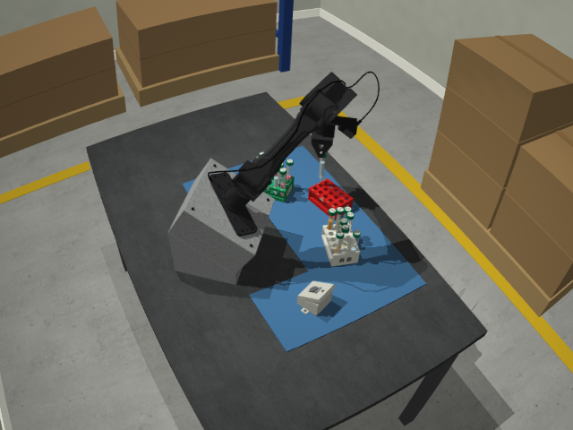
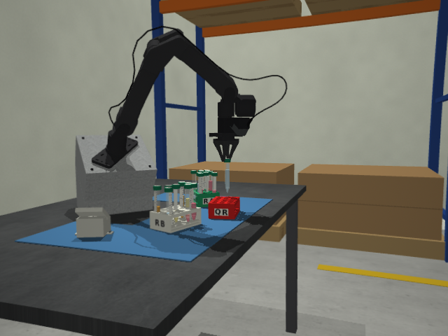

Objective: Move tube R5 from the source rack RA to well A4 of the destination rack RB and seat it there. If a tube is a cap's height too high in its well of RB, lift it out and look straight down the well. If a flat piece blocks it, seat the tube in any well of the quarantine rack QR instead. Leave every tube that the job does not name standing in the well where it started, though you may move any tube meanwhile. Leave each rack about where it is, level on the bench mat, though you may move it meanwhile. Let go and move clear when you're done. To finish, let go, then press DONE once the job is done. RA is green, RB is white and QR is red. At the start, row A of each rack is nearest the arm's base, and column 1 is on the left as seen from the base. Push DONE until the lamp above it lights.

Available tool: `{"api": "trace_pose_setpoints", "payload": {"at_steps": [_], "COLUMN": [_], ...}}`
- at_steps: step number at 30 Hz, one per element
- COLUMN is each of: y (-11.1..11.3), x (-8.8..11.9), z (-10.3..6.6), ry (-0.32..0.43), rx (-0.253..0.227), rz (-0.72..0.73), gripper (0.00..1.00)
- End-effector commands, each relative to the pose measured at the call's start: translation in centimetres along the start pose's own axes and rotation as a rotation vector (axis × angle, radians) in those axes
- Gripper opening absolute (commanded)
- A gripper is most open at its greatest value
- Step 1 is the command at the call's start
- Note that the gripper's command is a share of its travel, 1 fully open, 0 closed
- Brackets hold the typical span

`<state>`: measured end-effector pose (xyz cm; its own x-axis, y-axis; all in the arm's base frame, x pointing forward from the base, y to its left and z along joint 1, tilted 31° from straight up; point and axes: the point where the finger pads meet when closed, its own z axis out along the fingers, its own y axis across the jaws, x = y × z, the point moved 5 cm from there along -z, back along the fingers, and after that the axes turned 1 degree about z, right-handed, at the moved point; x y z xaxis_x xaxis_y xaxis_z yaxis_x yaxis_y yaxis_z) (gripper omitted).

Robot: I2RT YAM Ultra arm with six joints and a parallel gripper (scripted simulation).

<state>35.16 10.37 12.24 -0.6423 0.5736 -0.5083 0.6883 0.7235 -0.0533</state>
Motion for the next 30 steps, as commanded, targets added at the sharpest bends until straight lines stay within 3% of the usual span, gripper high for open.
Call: {"api": "trace_pose_setpoints", "payload": {"at_steps": [1, 8, 9, 10, 17, 30], "y": [0.2, -0.1, 0.7, 0.7, 0.0, 0.1], "x": [0.5, 0.2, -0.8, -0.8, 0.3, -0.1], "z": [0.0, 0.5, -0.2, -0.1, 1.0, 1.1], "ry": [-0.013, -0.009, -0.024, -0.022, -0.005, -0.01], "rx": [-0.007, 0.002, -0.03, -0.027, 0.006, -0.007], "rz": [-0.027, -0.018, 0.006, 0.006, -0.022, -0.011], "gripper": [0.0, 0.0, 0.0, 0.0, 0.0, 0.0]}}
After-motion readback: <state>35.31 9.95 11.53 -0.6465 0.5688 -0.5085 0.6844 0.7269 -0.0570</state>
